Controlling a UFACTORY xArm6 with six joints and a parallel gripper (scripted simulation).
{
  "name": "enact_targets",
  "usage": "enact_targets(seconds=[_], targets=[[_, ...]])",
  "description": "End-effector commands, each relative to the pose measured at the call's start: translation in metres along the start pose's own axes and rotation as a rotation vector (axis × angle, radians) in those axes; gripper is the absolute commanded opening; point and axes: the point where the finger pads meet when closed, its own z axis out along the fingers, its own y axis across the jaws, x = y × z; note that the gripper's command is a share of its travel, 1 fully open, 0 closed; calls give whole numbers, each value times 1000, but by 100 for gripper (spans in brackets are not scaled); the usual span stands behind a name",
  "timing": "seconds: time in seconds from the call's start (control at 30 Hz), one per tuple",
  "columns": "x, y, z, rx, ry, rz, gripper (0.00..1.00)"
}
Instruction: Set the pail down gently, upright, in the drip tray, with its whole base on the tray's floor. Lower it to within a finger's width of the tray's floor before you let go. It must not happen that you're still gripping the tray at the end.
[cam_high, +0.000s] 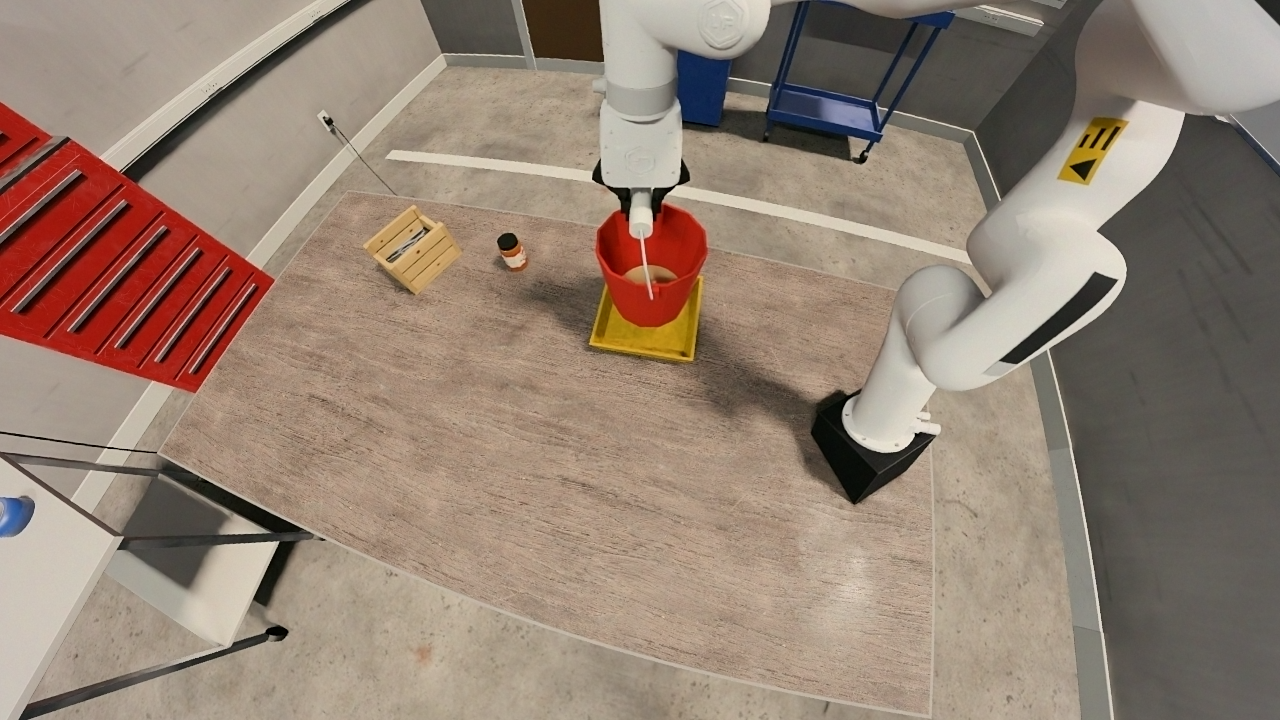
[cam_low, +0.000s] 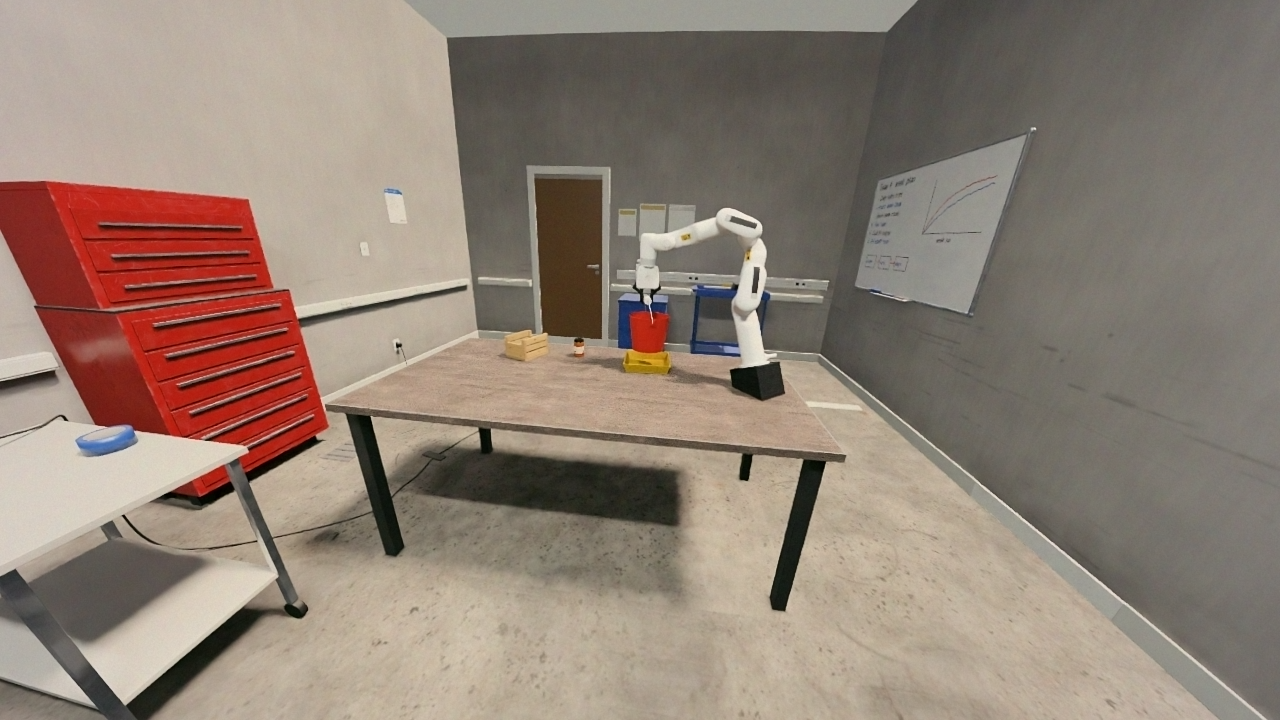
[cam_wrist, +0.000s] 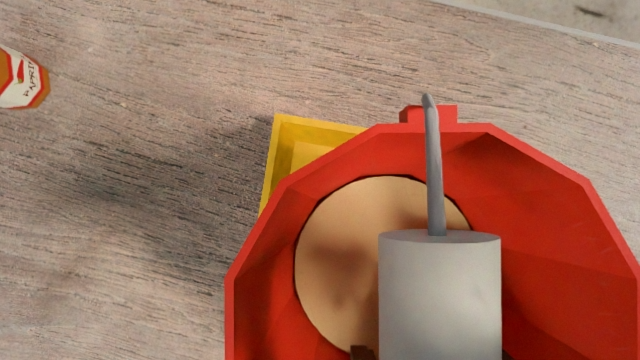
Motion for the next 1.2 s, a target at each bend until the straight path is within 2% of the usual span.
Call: enact_targets(seconds=[0.0,1.17], targets=[[1,-1,-2,5,1,1,0],[1,-1,5,5,1,1,0]])
